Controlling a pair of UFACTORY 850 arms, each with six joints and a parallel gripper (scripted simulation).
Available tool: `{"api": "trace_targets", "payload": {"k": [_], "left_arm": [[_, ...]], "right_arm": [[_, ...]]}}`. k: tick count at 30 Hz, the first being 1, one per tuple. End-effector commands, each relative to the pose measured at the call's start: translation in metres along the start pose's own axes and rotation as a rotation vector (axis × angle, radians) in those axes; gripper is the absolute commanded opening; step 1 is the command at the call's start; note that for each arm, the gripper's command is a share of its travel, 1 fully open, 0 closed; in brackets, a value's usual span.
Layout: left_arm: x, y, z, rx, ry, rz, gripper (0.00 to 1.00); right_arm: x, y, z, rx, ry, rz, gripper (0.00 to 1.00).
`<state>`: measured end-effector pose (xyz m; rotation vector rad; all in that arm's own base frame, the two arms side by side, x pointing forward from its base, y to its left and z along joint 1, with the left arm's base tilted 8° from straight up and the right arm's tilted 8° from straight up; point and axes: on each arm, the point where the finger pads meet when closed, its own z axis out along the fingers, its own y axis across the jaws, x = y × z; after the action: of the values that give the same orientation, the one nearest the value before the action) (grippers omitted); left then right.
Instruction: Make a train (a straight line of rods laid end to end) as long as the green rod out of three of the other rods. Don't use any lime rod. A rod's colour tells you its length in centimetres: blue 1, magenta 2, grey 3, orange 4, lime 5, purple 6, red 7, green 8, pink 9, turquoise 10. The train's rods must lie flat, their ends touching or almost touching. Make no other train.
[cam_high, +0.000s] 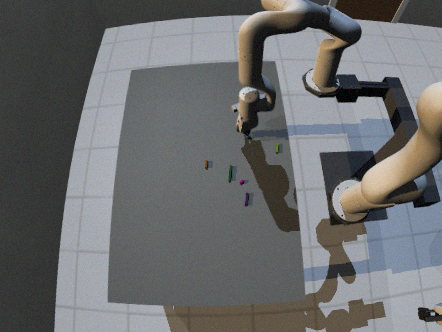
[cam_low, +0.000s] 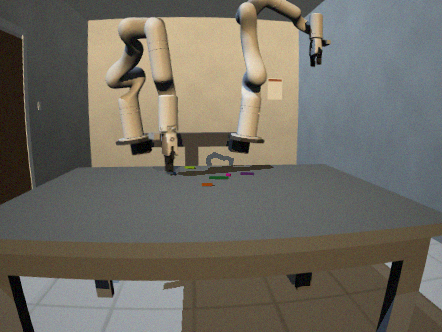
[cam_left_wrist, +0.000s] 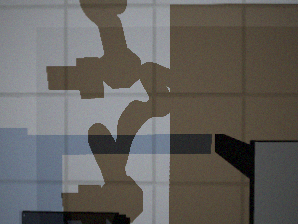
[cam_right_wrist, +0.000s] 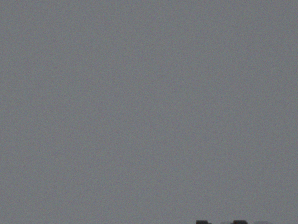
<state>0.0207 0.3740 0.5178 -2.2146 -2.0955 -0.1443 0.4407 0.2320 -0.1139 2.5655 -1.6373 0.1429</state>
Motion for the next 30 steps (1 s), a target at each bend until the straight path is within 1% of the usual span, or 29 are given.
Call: {"api": "trace_targets", "payload": {"k": [1, 18, 30], "left_arm": [[0.0003, 0.0000, -0.0007, 0.000, 0.002, 0.000, 1.00], [0.0003, 0.0000, -0.0007, 0.000, 0.002, 0.000, 1.00], [0.0003, 0.0000, -0.0007, 0.000, 0.002, 0.000, 1.00]], "right_arm": [[-0.0001, -0.0011, -0.0007, 0.002, 0.000, 0.000, 0.06], [-0.0001, -0.0011, -0.0003, 0.002, 0.000, 0.000, 0.06], [-0.0001, -0.0011, 0.0065, 0.002, 0.000, 0.000, 0.06]]}}
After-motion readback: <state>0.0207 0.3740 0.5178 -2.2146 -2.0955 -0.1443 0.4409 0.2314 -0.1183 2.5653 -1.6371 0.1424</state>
